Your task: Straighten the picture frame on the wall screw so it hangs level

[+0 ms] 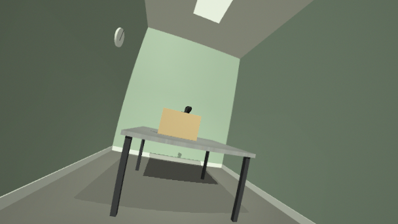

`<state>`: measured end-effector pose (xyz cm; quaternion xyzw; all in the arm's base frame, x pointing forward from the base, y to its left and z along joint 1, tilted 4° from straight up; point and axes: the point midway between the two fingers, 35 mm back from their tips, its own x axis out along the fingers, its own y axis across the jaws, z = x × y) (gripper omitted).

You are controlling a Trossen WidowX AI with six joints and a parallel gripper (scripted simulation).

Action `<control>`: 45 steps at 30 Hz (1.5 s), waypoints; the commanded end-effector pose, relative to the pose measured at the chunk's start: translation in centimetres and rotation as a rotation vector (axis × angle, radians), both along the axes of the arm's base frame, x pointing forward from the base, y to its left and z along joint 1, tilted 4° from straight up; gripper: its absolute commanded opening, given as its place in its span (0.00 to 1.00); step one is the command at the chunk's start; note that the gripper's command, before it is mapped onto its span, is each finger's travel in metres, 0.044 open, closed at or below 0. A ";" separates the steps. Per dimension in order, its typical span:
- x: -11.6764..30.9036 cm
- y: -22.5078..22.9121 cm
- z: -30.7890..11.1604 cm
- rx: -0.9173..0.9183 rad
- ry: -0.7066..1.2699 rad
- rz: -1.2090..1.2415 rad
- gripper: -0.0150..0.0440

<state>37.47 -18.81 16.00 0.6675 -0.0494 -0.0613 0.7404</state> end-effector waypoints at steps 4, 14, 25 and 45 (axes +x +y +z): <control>0.1 -0.1 0.4 -0.010 -0.015 0.004 0.25; 0.1 -0.1 0.1 -0.010 -0.015 0.004 0.25; 0.1 -0.2 -0.3 -0.010 -0.015 0.004 0.25; 0.1 -0.2 -0.9 -0.010 -0.015 0.004 0.25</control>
